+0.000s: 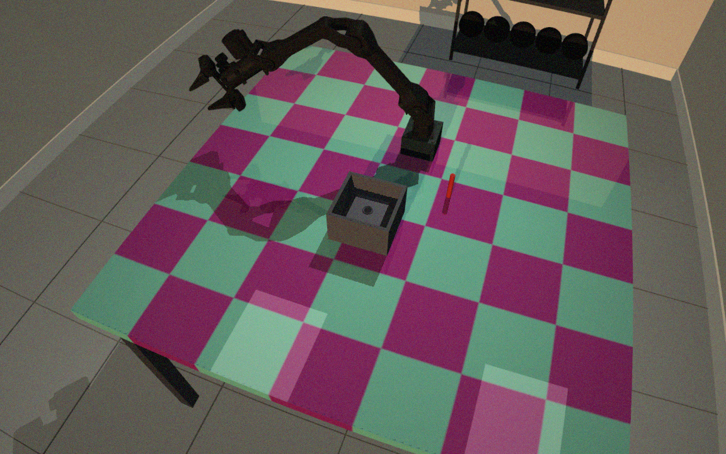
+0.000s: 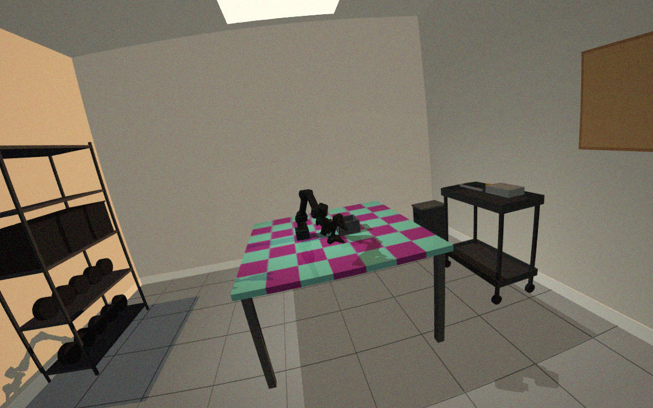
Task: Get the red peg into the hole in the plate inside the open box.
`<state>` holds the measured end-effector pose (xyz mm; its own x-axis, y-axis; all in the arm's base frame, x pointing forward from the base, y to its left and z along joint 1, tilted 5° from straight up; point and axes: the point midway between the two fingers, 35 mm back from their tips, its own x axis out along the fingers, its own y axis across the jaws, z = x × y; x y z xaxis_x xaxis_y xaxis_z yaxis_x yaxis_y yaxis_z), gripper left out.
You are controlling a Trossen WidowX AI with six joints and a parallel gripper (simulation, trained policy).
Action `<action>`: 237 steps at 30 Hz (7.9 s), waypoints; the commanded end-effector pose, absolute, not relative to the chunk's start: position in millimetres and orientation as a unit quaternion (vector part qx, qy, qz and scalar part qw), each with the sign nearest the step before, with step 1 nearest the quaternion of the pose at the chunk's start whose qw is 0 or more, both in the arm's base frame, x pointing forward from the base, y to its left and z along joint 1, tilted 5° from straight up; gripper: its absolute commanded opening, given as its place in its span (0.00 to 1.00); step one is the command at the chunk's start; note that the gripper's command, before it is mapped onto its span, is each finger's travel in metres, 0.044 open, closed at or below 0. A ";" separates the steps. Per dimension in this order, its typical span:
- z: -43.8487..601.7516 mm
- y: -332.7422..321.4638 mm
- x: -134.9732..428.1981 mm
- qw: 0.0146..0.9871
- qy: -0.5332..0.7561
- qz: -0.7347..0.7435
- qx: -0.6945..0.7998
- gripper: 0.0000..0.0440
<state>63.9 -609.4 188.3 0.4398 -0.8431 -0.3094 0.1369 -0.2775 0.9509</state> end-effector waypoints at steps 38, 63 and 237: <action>253.7 -235.4 410.3 0.663 0.173 -0.340 0.644 1.00; 197.0 31.9 307.0 0.625 0.479 -0.362 0.498 1.00; 82.3 -138.2 360.1 0.718 0.531 -0.366 0.261 0.94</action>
